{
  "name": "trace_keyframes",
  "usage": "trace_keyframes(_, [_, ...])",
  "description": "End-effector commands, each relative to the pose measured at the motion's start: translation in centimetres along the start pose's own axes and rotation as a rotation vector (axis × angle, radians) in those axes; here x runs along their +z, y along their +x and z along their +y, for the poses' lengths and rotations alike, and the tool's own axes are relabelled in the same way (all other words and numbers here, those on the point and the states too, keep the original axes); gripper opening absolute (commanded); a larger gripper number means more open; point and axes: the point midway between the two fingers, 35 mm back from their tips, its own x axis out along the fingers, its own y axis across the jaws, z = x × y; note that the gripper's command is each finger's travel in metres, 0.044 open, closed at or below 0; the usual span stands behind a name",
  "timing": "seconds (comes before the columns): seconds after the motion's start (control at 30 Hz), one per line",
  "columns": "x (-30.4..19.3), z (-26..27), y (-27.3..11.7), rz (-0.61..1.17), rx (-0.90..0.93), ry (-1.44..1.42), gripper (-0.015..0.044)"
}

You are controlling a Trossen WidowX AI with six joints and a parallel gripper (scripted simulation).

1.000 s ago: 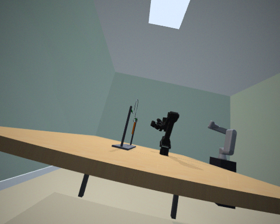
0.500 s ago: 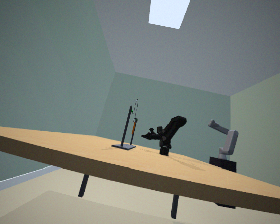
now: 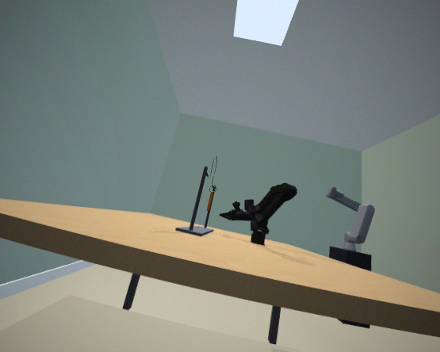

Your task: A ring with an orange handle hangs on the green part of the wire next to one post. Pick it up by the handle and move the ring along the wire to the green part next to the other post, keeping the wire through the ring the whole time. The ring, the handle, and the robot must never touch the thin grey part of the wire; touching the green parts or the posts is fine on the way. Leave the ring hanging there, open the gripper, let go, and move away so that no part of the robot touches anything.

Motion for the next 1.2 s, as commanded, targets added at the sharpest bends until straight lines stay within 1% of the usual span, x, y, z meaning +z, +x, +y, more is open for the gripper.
trace_keyframes(0.0, [1.6, -0.2, 1.1, -0.027, -0.012, -0.002, 0.0160])
trace_keyframes(0.2, [3.7, -0.1, 2.4, -0.082, -0.025, 0.007, 0.0160])
trace_keyframes(0.43, [3.8, -0.2, 2.7, -0.082, -0.025, 0.007, 0.0160])
trace_keyframes(1.17, [4.5, -0.6, 5.6, -0.083, -0.025, 0.006, 0.0160])
